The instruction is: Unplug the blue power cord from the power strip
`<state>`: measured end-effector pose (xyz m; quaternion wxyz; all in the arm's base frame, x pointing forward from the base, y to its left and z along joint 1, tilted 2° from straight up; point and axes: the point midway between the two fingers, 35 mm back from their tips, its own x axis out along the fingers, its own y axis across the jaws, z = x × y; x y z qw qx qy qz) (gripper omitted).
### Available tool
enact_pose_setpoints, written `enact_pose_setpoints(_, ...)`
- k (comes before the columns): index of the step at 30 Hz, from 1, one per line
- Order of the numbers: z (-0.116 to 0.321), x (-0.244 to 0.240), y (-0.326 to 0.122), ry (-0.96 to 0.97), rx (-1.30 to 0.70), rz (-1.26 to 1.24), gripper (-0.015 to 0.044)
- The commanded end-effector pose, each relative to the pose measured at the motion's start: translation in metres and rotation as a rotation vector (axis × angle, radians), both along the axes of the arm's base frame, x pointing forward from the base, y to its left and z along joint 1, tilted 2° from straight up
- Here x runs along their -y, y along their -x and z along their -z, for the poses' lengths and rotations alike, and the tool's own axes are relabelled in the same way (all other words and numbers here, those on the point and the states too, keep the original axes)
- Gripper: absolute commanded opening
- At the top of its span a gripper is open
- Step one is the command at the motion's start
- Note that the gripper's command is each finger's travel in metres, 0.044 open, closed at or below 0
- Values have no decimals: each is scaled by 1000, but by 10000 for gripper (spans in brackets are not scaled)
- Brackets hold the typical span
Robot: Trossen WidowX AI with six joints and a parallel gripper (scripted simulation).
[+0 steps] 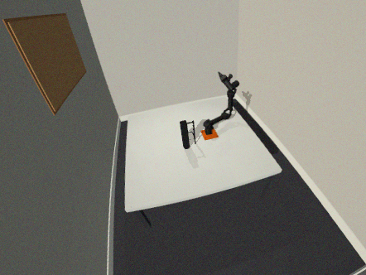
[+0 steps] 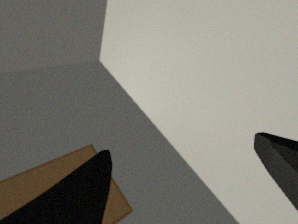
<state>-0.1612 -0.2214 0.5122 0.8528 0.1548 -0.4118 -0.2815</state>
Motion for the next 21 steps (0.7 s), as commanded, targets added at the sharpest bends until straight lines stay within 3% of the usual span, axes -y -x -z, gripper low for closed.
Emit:
enact_pose_setpoints(1, -1, -1, -1, 3, -1, -1, 374)
enact_pose_setpoints(9, -30, -46, -48, 113, -79, -40, 164)
enact_pose_setpoints(21, -40, -141, -197, 158, -344, -300, 160)
